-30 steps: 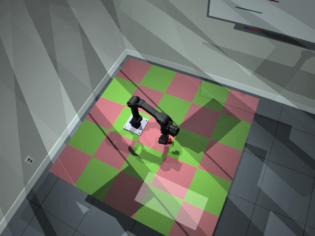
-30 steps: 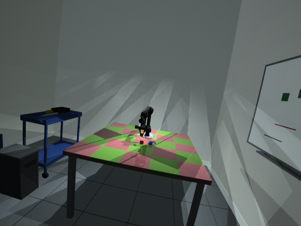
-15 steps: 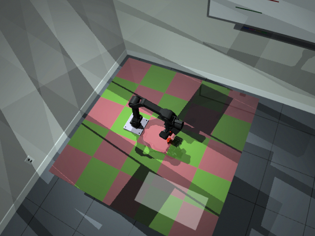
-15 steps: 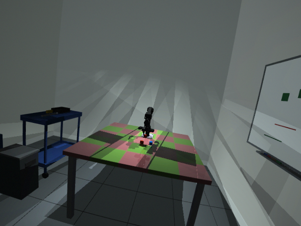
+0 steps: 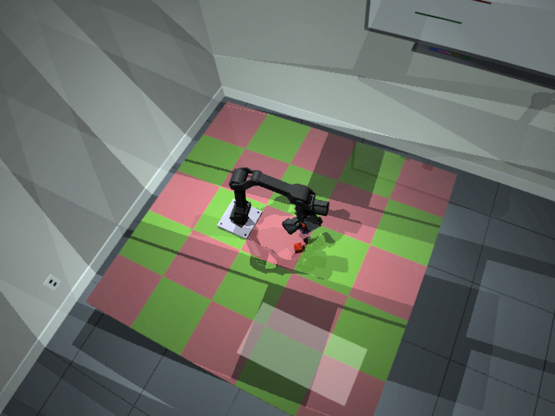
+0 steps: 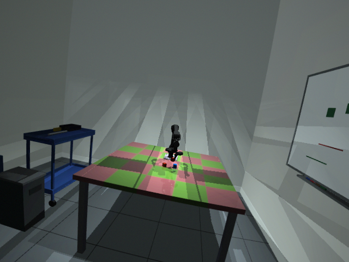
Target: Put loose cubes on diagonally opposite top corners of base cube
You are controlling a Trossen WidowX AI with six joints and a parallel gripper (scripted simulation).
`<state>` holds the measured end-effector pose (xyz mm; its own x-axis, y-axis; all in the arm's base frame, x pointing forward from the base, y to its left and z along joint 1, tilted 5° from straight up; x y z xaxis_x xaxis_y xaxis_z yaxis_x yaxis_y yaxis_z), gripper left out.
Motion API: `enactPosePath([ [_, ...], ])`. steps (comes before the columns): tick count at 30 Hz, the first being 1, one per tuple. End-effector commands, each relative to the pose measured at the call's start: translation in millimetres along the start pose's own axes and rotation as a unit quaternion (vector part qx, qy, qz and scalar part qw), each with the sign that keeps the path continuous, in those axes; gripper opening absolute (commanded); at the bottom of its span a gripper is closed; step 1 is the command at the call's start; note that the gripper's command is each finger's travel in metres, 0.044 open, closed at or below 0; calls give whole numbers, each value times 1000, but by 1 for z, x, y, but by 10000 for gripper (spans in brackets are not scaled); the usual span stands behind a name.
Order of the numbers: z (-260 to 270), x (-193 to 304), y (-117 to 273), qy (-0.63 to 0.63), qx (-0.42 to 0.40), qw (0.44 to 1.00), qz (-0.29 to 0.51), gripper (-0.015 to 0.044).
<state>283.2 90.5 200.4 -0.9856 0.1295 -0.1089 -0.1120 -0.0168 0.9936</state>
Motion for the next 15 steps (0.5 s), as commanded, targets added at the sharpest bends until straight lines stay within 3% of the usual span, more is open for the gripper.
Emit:
enactPosePath([
  [1, 10, 4, -4, -38, 3, 999, 1, 105],
  [15, 20, 8, -6, -79, 2, 997, 1, 105],
])
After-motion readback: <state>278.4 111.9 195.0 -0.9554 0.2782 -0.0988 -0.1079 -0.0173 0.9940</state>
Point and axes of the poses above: the point midway between the two fingers, 35 mm back from their tips, its own y axis back along the fingers, its own z axis across the jaws, x = y × z, the point moved 6 cm from there along y, back along the fingers, and after that the axes turned 14 degrees about y, right-handed, at the moved point
